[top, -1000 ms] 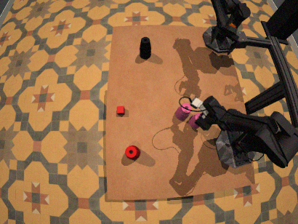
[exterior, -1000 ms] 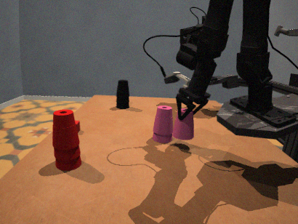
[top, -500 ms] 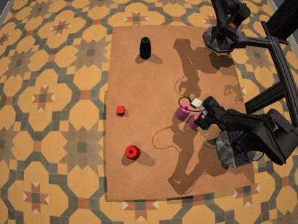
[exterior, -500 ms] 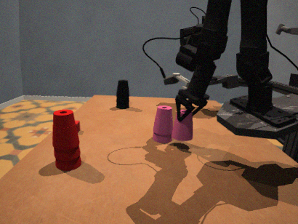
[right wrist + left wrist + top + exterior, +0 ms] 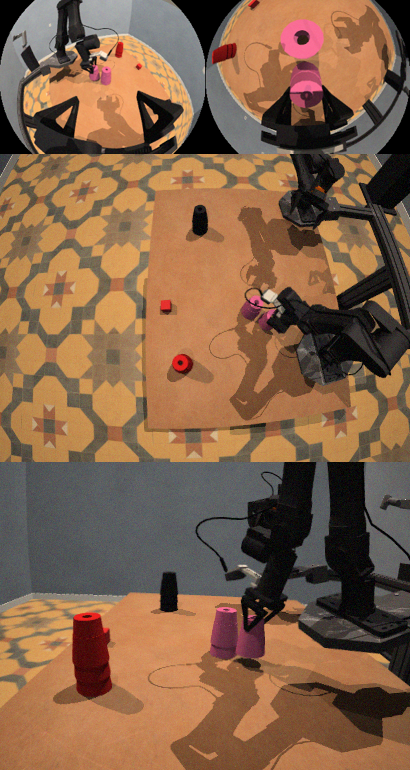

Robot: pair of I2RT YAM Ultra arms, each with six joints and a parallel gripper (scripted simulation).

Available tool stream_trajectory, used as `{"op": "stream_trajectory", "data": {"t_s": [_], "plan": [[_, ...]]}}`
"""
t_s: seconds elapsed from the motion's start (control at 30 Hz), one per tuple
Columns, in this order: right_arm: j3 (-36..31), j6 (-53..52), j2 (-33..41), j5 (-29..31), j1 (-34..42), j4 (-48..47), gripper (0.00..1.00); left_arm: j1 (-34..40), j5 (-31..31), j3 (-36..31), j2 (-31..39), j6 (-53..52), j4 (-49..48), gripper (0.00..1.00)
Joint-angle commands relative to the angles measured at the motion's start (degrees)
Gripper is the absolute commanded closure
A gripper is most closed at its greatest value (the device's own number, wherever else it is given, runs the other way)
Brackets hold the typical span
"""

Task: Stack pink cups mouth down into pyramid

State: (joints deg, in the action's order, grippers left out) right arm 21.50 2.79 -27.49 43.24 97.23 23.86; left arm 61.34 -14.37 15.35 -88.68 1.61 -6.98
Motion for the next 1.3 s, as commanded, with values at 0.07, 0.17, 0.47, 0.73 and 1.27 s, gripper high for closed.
{"op": "stream_trajectory", "data": {"t_s": [0.07,0.17,0.47,0.73,1.27], "plan": [[0.40,0.42,1.18,0.60,0.55,-1.53,0.00,-0.35,0.49,-0.45,-0.16,-0.39,-1.91,1.00],[0.40,0.42,1.18,0.60,0.55,-1.53,0.00,-0.66,0.69,-0.73,-1.66,-0.71,-3.29,1.00],[0.40,0.42,1.18,0.60,0.55,-1.53,0.00,-1.45,0.99,-0.75,-6.04,-1.44,-8.01,1.00],[0.40,0.42,1.18,0.60,0.55,-1.53,0.00,-1.77,1.15,-1.24,-8.00,-1.76,-10.37,1.00],[0.40,0.42,1.18,0.60,0.55,-1.53,0.00,-2.27,1.36,-1.69,-10.98,-2.22,-13.91,1.00]]}}
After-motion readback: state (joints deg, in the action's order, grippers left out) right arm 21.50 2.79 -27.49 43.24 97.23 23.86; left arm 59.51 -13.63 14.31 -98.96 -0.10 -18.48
